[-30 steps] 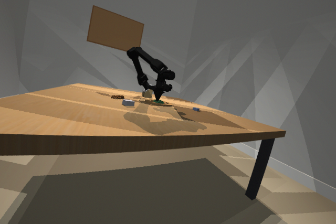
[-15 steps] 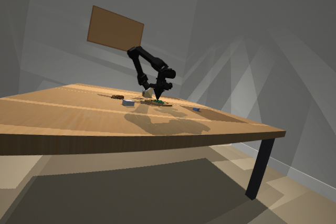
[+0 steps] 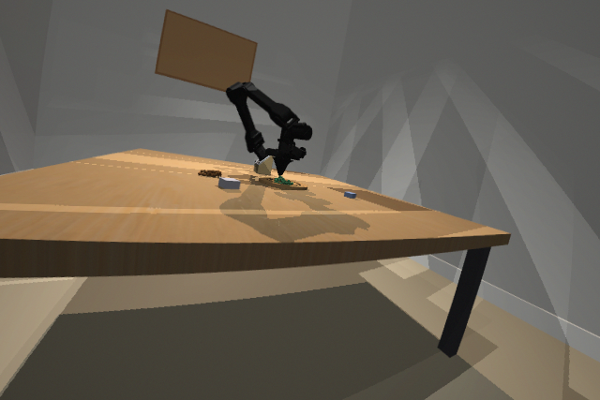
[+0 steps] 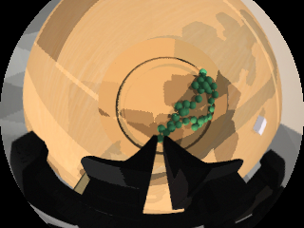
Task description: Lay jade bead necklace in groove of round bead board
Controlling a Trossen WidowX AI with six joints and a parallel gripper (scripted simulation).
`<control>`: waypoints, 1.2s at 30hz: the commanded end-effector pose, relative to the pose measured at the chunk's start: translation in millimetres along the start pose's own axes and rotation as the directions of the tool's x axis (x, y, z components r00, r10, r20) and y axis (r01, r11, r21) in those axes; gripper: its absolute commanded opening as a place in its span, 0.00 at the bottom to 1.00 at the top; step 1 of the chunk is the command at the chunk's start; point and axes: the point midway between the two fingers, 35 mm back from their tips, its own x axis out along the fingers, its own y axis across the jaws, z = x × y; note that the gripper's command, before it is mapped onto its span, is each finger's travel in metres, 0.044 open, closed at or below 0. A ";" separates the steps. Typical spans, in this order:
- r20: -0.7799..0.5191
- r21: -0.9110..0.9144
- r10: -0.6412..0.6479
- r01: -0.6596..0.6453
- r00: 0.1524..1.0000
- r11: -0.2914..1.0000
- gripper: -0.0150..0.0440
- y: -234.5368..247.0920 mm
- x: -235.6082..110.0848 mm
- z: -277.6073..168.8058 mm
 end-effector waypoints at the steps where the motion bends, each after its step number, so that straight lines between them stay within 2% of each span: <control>1: 0.003 0.005 0.005 -0.005 1.000 1.000 0.25 12.1 -0.3 -11.6; 8: 0.002 0.005 0.005 -0.005 1.000 1.000 0.25 26.3 0.8 -26.6; 36: 0.001 0.005 0.005 -0.005 1.000 1.000 0.25 26.7 19.9 -27.1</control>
